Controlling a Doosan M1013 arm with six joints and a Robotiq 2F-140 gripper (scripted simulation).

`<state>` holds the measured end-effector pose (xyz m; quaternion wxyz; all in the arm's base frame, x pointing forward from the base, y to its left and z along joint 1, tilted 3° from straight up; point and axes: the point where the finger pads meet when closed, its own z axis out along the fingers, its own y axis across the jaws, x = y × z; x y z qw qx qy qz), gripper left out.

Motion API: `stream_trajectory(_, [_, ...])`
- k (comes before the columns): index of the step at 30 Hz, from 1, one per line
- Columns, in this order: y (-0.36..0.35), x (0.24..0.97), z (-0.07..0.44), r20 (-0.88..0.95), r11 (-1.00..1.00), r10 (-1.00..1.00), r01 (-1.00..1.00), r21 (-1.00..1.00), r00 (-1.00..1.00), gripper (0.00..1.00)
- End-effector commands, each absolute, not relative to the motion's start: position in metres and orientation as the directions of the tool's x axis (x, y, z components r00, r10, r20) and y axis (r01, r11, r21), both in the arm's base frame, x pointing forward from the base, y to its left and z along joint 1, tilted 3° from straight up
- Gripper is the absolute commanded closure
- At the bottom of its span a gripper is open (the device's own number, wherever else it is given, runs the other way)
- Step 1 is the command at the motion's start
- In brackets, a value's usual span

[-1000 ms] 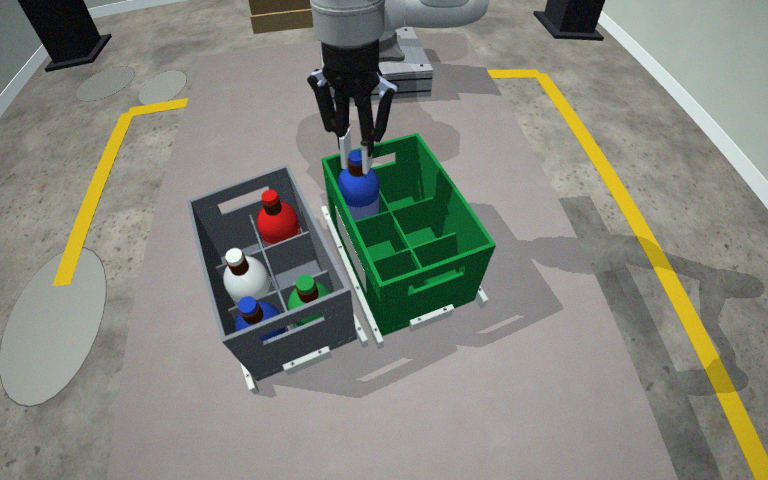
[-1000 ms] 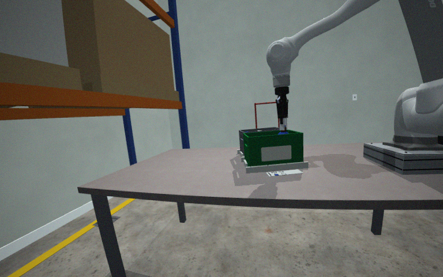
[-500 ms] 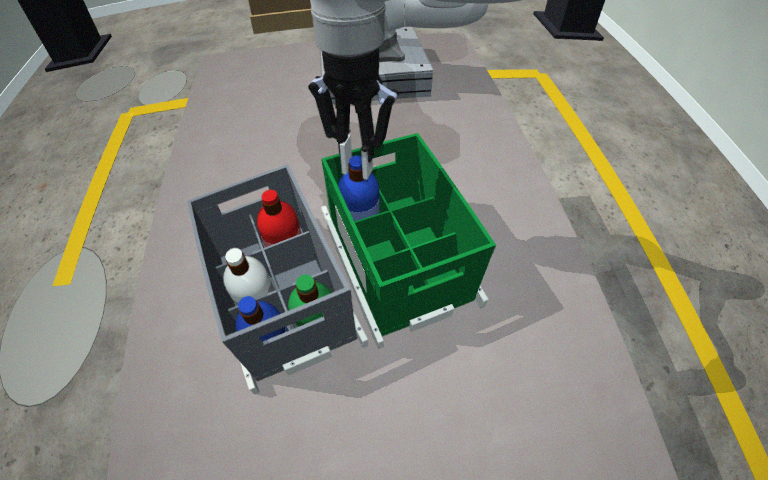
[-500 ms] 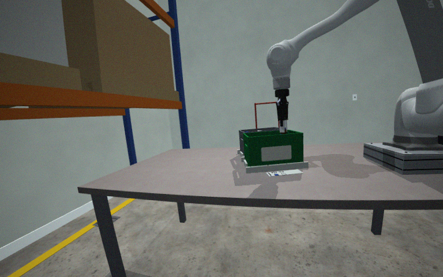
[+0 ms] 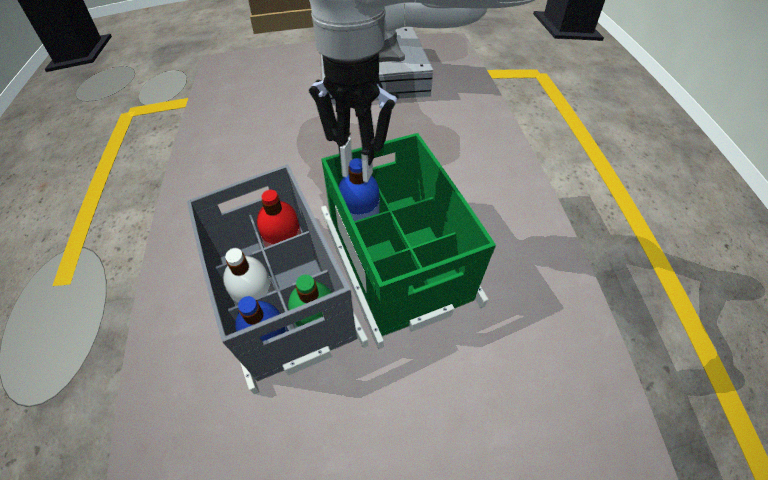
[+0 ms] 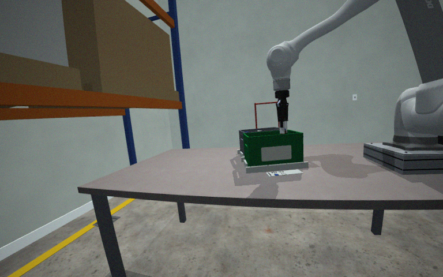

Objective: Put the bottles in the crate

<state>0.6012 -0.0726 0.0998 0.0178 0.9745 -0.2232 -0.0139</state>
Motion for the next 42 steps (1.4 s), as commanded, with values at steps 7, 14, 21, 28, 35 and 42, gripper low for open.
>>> stream_trajectory(7, [-0.073, 0.601, 0.096, -0.019, -0.9, -0.435, -0.434, 0.041, 0.9, 1.0])
stream_trajectory(14, [-0.073, 0.601, 0.092, -0.019, -0.9, -0.435, -0.434, 0.041, 0.9, 1.0])
stream_trajectory(21, [-0.073, 0.601, 0.089, -0.019, -0.9, -0.435, -0.434, 0.041, 0.9, 1.0])
stream_trajectory(28, [-0.073, 0.601, 0.086, -0.019, -0.9, -0.435, -0.434, 0.041, 0.9, 1.0])
stream_trajectory(35, [-0.073, 0.601, 0.083, -0.019, -0.9, -0.435, -0.434, 0.041, 0.9, 1.0])
stream_trajectory(42, [-0.073, 0.6, 0.08, -0.019, -0.9, -0.435, -0.434, 0.041, 0.9, 1.0])
